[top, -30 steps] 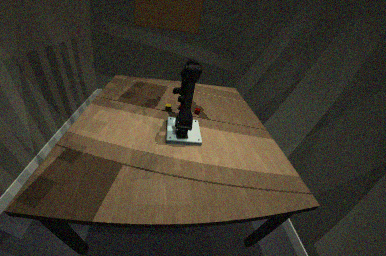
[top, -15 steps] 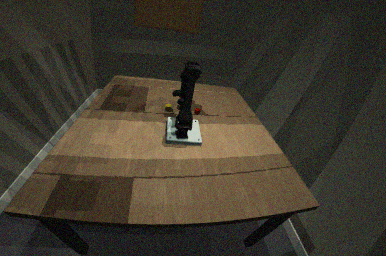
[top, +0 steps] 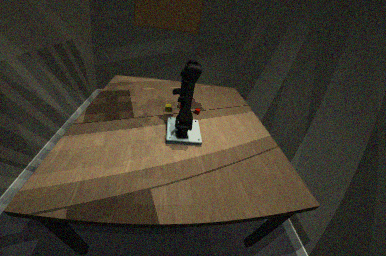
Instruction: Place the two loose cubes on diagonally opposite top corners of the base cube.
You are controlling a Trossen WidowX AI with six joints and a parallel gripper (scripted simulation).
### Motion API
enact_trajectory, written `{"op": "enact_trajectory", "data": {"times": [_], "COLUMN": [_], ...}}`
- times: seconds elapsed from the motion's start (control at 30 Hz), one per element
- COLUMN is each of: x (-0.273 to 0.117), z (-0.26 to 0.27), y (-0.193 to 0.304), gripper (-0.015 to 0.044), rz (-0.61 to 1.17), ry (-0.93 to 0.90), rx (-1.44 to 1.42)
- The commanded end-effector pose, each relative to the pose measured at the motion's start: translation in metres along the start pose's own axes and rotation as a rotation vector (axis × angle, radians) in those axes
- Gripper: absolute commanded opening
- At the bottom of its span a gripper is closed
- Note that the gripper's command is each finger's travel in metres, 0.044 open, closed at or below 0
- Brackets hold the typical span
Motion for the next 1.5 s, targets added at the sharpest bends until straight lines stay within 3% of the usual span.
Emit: {"op": "enact_trajectory", "data": {"times": [0.0, 0.83, 1.47], "x": [-0.015, -0.093, -0.079], "z": [-0.003, 0.002, 0.015], "y": [-0.001, 0.001, -0.044], "gripper": [0.0105, 0.0105, 0.0105], "rz": [-0.007, -0.007, -0.012], "ry": [0.014, 0.013, 0.012], "rx": [0.0, 0.0, 0.215]}}
Point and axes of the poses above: the point midway between the two fingers, 35 mm back from their tips, its own x axis out along the fingers, its own z axis across the jaws, y = z × x, the point moved 9 cm from there along -x, back along the fingers, and after that the axes turned 6 degrees about x, right-handed, at the moved point
